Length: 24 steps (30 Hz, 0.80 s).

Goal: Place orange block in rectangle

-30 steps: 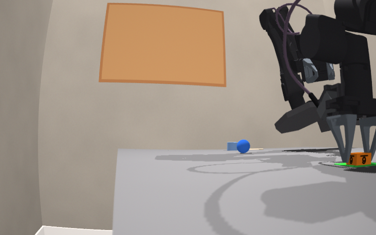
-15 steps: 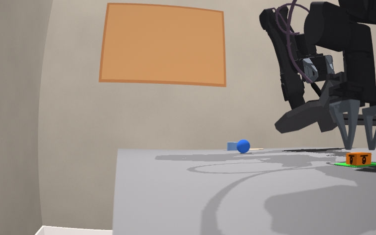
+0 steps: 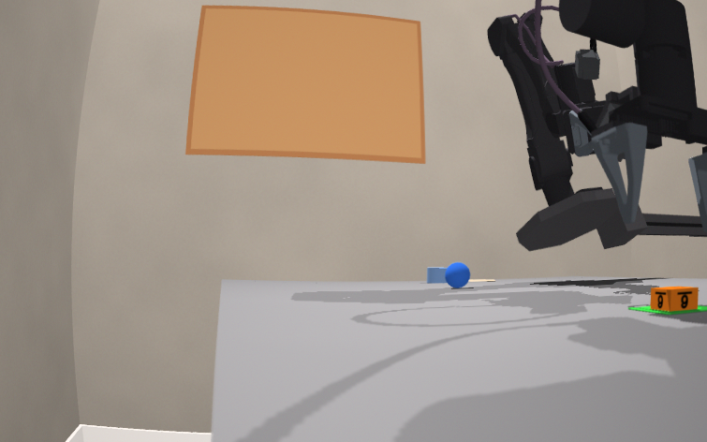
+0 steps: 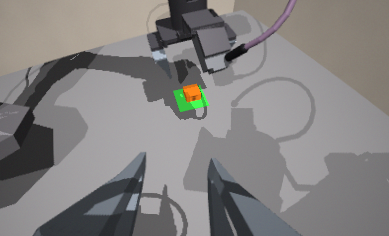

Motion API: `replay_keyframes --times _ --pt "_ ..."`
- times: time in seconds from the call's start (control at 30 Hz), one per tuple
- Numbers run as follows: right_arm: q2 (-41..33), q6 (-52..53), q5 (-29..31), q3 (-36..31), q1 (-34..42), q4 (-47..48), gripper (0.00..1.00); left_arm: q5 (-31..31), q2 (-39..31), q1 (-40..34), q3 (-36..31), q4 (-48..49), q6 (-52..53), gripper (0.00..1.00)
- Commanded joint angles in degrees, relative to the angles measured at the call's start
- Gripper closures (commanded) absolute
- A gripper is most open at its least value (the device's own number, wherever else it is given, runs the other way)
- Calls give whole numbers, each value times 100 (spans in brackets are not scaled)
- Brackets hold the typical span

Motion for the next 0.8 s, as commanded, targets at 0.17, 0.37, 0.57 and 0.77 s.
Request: replay_keyframes --times 0.17,0.37,0.57,0.77 --pt "-12 -11 -29 -14 56 90 54 100 210 -63 311 -316 -156 0" --pt "-12 -11 -29 -14 56 90 54 389 -34 54 63 169 -831 0" --pt "-12 -11 -29 -14 56 90 54 767 -600 203 -590 911 -1966 0" --pt "-12 -11 -29 -14 56 90 54 965 -1140 271 -1302 1701 -3006 0"
